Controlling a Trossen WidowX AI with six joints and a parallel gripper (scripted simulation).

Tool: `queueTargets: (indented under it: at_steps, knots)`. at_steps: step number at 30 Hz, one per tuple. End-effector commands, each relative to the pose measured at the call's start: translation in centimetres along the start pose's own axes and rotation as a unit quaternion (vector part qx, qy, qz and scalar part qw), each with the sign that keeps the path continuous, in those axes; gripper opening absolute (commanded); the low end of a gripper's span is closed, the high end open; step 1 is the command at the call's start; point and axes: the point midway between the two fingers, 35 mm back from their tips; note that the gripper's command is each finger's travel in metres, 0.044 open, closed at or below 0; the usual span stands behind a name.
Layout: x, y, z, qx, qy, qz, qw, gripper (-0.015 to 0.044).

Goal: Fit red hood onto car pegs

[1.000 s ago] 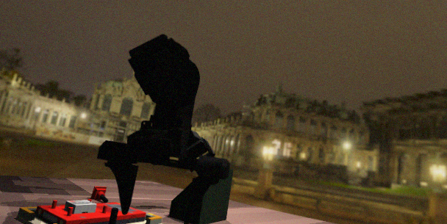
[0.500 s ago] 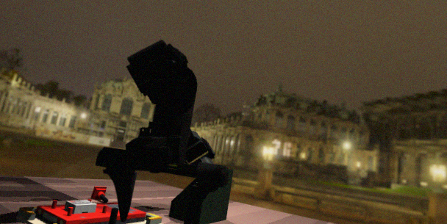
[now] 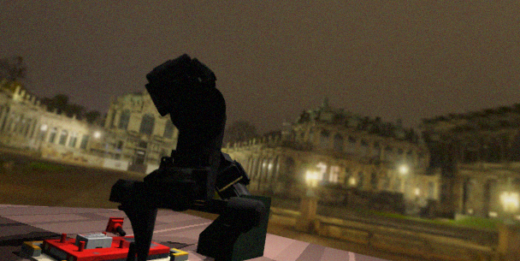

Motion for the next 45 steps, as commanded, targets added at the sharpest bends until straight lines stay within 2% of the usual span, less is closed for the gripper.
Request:
queueTargets:
  at_steps: [1, 45]
  knots:
    - [0.3, 0.1, 0.0, -0.004, 0.004, 0.0, 1.0, 0.044]
    - [2.8, 0.1, -0.2, -0.004, 0.005, 0.0, 1.0, 0.044]
Point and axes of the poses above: the point midway between the two fingers, 35 mm back from their tips, its own x axis out along the fingers, its own z axis across the jaws, y = z × x, and after that the axes turned 12 degrees about x, right-handed
